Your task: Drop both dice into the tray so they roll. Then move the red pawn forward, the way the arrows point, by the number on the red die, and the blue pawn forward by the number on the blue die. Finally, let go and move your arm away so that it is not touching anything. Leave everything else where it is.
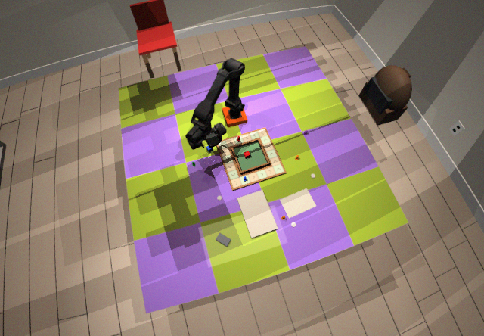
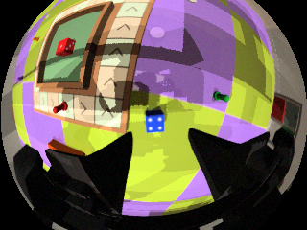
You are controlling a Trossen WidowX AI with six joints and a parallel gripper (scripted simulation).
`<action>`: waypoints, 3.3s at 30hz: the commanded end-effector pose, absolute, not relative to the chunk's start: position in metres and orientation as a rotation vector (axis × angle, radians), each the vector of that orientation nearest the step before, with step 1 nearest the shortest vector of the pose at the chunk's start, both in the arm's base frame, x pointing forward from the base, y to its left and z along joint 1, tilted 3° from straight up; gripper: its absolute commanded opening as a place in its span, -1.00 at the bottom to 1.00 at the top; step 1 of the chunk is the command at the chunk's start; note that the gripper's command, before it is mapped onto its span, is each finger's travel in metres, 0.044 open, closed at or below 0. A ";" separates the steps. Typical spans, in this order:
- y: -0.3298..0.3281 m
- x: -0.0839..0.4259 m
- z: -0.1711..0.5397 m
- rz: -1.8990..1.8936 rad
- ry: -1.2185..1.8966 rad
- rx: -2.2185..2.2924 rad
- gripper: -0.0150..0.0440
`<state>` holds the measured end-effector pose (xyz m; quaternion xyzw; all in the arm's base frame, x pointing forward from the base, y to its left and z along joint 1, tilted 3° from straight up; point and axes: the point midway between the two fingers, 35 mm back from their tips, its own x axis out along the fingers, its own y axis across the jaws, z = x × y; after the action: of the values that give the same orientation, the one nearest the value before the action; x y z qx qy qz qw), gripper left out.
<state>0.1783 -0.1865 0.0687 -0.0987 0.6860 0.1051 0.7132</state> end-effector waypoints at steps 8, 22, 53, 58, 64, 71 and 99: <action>-0.185 0.174 0.043 0.248 1.532 -0.213 0.44; -0.185 0.174 0.024 0.248 1.532 -0.213 0.44; -0.190 0.179 0.040 0.248 1.532 -0.214 -0.49; -0.193 0.180 0.067 0.247 1.532 -0.214 -0.49; -0.194 0.180 0.102 0.247 1.532 -0.214 -0.49; -0.191 0.176 0.133 0.247 1.532 -0.214 -0.49; -0.113 0.255 0.124 0.175 1.529 -0.126 -0.49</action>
<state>0.2447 -0.1244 0.1243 -0.0641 0.6927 0.0821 0.7137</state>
